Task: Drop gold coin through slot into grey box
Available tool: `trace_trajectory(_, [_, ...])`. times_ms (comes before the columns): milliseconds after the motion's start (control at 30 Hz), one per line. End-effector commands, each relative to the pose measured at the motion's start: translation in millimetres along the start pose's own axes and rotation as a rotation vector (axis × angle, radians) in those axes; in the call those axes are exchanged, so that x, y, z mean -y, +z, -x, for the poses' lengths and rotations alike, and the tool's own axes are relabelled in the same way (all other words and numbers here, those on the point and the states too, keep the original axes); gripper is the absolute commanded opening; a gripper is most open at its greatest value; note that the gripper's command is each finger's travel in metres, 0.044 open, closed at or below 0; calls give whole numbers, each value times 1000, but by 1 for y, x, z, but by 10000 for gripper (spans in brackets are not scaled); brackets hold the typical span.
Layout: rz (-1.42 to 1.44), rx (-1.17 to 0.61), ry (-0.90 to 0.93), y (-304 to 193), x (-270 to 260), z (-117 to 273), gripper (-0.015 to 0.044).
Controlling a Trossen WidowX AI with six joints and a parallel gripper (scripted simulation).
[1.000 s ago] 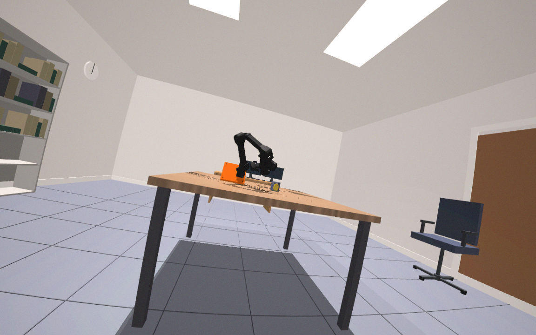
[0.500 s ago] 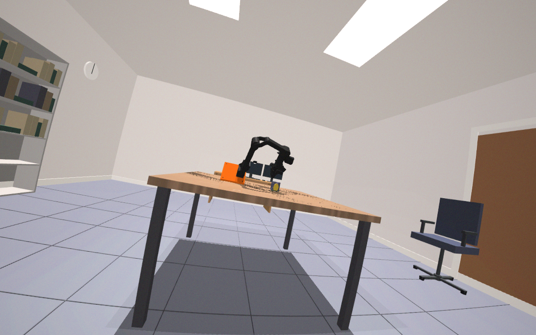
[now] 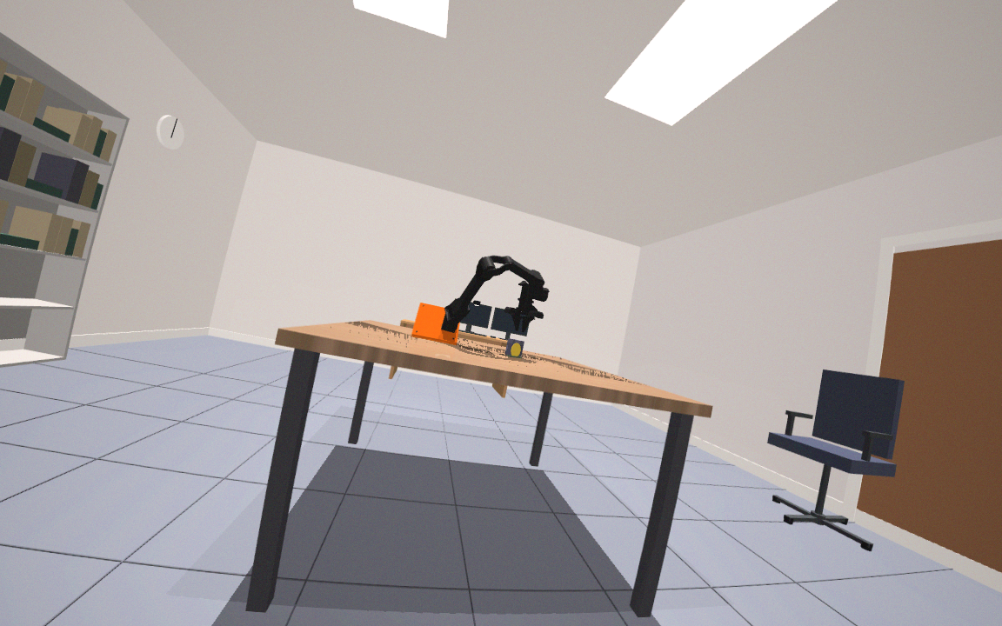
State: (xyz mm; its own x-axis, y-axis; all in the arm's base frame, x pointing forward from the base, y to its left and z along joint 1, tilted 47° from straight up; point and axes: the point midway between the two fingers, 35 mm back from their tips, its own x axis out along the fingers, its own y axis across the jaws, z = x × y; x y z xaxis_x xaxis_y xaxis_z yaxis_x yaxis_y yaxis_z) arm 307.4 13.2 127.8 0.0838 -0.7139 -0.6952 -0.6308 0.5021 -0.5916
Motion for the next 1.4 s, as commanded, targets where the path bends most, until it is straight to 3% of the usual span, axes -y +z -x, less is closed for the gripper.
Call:
trace_trajectory(0, [4, -14, -2, -4, 1, -21, 161])
trace_trajectory(1367, [4, -13, -3, -3, 3, -89, 161])
